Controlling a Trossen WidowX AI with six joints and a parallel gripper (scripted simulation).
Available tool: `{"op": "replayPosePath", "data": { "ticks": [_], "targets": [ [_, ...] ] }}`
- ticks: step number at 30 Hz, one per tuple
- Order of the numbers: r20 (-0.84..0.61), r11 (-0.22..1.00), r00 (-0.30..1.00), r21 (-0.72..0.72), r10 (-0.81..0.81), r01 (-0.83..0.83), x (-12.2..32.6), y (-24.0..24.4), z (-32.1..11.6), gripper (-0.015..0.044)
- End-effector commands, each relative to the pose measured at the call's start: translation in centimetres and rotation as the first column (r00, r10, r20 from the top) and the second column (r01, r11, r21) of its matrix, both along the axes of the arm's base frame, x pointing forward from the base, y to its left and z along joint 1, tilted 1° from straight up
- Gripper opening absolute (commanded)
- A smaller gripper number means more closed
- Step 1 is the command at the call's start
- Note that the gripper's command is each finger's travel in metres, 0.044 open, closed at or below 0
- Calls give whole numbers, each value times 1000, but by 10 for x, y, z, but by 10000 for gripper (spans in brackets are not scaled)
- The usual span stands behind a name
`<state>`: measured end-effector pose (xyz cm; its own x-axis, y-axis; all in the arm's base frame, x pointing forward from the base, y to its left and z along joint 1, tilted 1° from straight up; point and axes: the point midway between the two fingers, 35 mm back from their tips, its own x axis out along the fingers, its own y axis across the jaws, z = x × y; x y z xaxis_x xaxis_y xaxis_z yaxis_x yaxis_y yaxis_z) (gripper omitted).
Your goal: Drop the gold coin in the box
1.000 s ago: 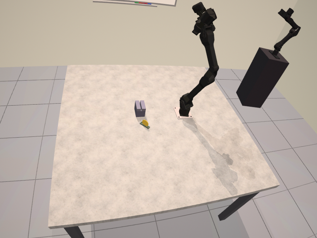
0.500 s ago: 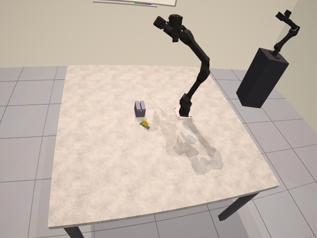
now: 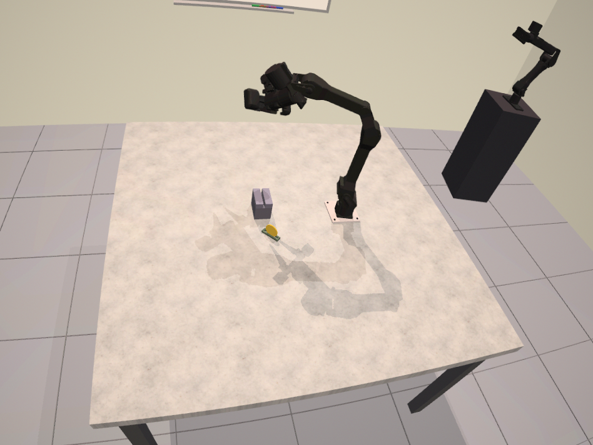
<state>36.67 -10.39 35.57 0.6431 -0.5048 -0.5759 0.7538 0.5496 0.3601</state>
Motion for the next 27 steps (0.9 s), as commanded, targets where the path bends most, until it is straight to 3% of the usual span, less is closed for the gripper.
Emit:
{"op": "replayPosePath", "data": {
  "ticks": [1, 9, 17, 27],
  "targets": [
    [-114, 988, 985, 100, 126, -115, 9, 47, -43, 161],
    [-361, 910, 854, 322, 374, -262, -11, 152, -131, 161],
    [-592, 837, 609, 486, 527, -252, -79, 237, -200, 161],
    [-628, 831, 560, 503, 541, -238, -87, 252, -226, 161]
  ]
}}
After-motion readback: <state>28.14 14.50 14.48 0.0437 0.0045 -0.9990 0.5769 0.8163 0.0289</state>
